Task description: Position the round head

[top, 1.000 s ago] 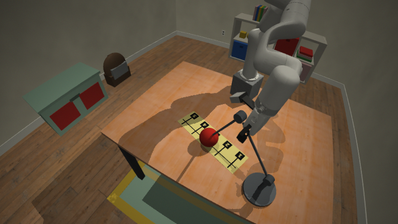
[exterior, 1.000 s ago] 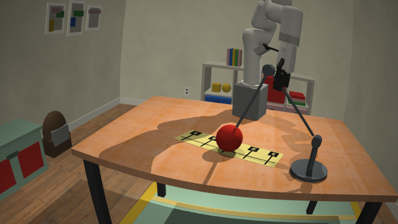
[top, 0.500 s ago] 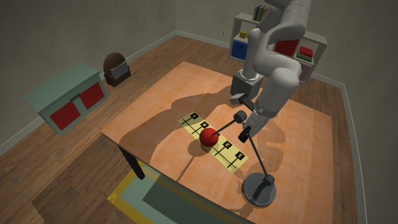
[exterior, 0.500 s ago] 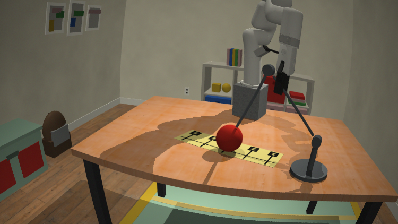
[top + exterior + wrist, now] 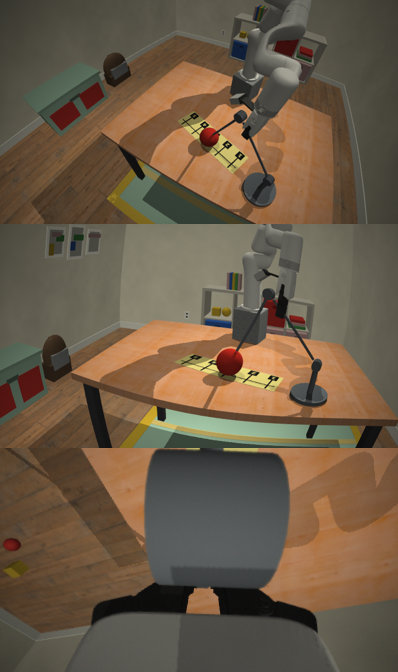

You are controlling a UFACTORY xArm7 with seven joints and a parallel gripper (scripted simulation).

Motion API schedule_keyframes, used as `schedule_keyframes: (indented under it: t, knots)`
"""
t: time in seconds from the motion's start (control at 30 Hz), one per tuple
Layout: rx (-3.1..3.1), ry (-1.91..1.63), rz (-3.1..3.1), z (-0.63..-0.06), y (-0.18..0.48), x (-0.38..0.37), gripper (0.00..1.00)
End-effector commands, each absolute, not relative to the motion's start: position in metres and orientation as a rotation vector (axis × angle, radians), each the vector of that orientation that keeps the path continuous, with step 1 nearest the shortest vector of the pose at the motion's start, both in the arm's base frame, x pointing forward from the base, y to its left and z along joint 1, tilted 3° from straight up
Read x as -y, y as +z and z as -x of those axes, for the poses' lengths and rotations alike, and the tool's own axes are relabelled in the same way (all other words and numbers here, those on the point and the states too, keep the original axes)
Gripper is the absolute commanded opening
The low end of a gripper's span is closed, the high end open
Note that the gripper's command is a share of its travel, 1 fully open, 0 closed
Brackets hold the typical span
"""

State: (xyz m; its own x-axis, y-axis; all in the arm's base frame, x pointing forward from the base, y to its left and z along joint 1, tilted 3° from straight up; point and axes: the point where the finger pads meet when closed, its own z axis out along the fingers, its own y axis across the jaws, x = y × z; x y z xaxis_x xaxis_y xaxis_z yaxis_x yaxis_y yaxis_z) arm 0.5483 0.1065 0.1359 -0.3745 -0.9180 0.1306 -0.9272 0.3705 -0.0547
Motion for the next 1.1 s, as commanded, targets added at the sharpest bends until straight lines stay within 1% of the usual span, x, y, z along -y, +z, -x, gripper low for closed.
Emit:
schedule_keyframes:
  t: [0.0,0.43,1.07]
  knots:
    - [2.539,0.184,-1.713,-0.55,0.138,-0.107,0.0]
    - [2.539,0.184,-1.713,-0.55,0.138,-0.107,0.0]
    - [2.539,0.184,-1.713,-0.557,0.159,-0.128,0.0]
